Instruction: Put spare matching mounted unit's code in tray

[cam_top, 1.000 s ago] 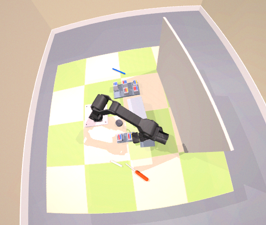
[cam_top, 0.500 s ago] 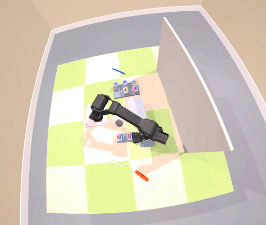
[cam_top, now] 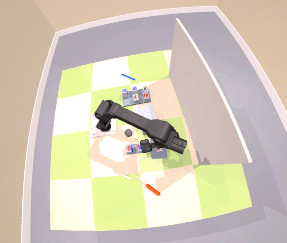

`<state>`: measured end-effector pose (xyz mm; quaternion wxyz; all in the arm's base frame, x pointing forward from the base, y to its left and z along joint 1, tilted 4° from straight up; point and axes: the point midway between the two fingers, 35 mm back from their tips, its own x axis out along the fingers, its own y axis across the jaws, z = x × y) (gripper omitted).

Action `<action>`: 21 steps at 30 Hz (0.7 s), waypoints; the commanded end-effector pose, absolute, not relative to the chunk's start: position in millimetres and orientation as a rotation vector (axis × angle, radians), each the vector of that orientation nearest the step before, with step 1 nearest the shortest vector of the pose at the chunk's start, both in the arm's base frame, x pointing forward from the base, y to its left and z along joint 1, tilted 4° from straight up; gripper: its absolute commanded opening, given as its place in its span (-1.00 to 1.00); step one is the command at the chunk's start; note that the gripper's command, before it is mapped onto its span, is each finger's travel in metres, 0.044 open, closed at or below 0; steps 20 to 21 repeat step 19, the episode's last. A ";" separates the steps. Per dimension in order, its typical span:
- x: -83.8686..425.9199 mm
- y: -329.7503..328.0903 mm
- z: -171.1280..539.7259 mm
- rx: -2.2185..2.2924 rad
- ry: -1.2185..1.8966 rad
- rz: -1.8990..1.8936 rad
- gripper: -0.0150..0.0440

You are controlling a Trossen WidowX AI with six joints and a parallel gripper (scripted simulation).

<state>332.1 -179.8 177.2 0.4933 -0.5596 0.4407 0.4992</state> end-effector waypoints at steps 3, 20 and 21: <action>331.1 -179.2 182.1 -1.362 1.068 1.207 1.00; 331.1 -179.2 182.1 -1.362 1.068 1.207 1.00; 331.1 -179.2 182.1 -1.362 1.068 1.207 1.00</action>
